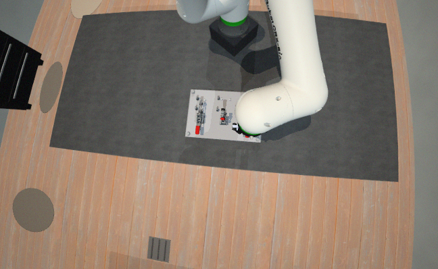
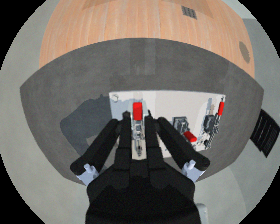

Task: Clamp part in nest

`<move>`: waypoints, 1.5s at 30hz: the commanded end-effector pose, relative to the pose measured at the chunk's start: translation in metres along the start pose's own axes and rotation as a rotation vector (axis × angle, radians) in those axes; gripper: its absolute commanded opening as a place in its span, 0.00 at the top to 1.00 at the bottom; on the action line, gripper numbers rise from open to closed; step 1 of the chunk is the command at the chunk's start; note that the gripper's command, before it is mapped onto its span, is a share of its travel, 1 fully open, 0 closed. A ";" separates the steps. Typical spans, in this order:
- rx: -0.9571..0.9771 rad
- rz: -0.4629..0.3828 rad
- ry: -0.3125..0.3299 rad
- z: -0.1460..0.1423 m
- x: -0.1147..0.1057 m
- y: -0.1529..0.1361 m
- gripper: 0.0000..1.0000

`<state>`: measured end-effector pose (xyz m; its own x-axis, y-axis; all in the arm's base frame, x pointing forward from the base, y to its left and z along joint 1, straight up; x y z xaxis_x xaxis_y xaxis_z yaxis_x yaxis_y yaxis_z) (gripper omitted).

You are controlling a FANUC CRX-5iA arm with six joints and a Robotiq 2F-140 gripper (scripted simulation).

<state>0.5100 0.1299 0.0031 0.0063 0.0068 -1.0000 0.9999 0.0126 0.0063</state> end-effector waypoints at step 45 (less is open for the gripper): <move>0.000 -0.001 0.000 0.000 0.006 0.002 0.72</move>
<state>0.5115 0.1301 -0.0030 0.0045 0.0067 -1.0000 0.9999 0.0123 0.0046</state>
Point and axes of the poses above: the point where the finger pads meet when closed, its own x axis out along the fingers, its own z axis across the jaws, y = z × x, the point moved 3 cm from there along -x, back along the fingers, and after that the axes turned 3 degrees about x, right-handed, at the moved point
